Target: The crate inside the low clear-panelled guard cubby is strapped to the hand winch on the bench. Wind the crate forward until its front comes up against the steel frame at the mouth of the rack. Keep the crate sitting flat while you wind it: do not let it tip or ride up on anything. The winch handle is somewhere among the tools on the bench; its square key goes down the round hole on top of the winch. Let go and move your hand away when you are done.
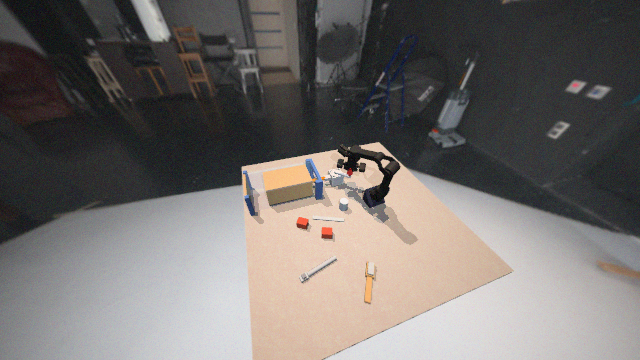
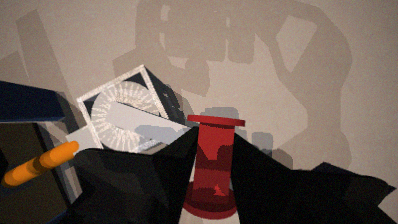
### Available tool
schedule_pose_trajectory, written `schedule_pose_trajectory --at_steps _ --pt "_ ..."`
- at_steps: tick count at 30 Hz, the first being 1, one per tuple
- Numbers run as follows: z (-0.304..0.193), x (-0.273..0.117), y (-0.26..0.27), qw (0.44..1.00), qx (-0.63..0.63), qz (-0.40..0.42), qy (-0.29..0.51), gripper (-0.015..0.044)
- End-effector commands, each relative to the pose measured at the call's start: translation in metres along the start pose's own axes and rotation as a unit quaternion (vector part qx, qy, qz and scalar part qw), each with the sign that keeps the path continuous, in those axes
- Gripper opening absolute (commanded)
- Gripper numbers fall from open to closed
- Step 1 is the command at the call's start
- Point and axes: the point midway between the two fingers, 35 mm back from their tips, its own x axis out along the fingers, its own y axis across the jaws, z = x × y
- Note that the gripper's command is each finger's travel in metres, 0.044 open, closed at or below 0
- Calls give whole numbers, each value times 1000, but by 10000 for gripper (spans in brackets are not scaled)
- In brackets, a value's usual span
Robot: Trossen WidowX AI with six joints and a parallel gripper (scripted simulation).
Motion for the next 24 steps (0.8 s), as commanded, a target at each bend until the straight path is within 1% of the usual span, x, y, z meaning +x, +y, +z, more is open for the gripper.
schedule_pose_trajectory --at_steps 1,24 --pt "11 7 -1 1000 2 -7 -11 0" --pt "38 18 2 1000 2 -7 -12 0"
